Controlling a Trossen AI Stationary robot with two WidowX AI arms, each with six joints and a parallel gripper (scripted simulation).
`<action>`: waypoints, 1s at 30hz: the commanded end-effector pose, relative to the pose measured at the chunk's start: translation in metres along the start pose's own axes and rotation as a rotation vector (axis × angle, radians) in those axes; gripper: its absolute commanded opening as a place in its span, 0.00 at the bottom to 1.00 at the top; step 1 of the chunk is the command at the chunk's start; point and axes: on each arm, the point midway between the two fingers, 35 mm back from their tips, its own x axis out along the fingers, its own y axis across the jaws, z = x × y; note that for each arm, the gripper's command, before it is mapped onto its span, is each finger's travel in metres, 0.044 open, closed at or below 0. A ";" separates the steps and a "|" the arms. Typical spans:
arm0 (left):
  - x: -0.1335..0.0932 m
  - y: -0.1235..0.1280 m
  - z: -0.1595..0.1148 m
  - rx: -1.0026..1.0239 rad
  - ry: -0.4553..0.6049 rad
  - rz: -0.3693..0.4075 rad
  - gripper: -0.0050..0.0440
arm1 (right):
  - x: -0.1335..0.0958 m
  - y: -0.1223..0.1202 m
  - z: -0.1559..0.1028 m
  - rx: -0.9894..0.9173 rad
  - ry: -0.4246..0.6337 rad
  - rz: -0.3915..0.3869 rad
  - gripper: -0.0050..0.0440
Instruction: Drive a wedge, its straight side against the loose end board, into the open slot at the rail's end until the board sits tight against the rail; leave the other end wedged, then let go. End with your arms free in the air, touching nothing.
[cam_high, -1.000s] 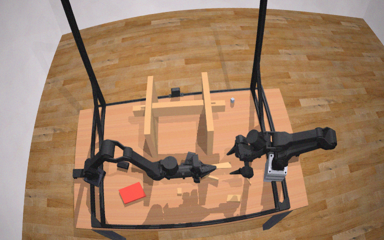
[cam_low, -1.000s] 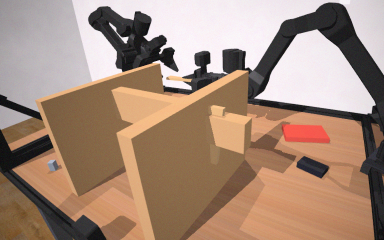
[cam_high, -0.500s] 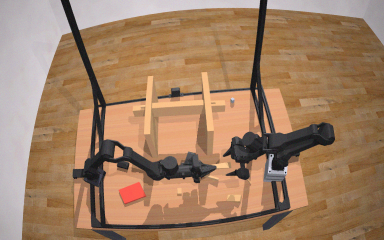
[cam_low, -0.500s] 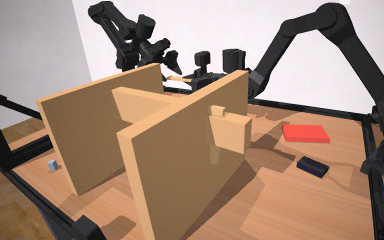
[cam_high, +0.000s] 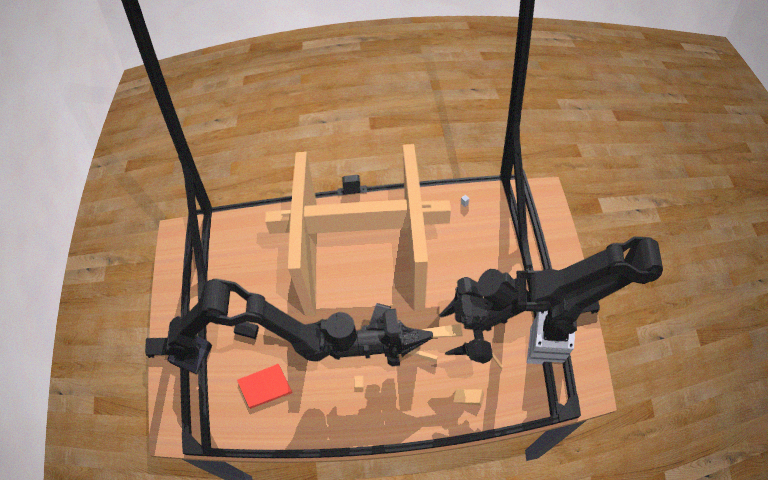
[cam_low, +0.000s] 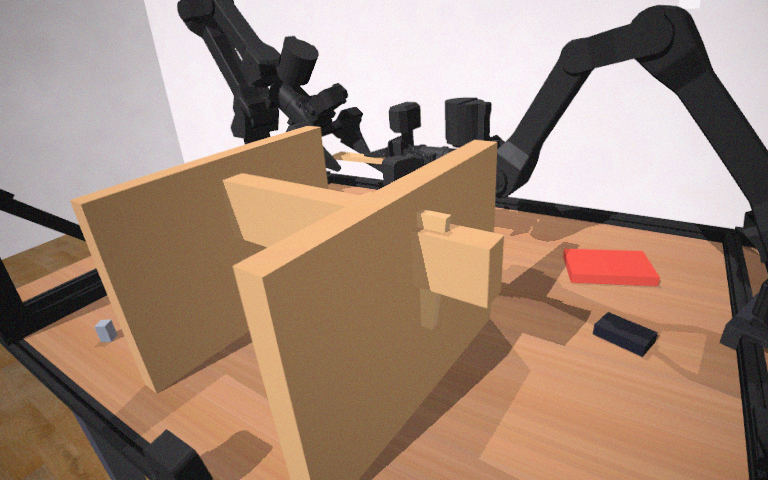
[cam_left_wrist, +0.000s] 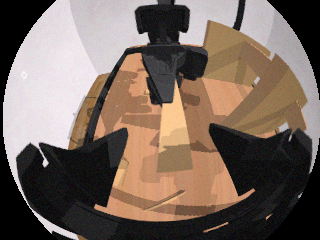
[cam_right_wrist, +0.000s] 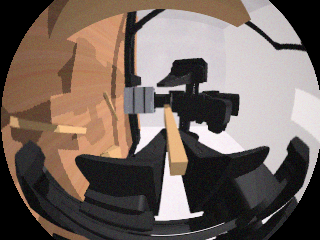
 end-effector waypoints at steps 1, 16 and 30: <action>0.005 0.000 -0.005 0.004 0.011 -0.003 1.00 | 0.000 0.000 0.000 -0.002 0.002 -0.002 0.10; 0.006 0.000 -0.002 0.000 0.000 0.000 0.56 | 0.000 0.000 0.000 -0.002 0.002 -0.002 0.10; 0.006 0.000 -0.002 0.000 0.000 0.000 0.36 | 0.000 0.000 0.000 -0.002 0.002 -0.002 0.10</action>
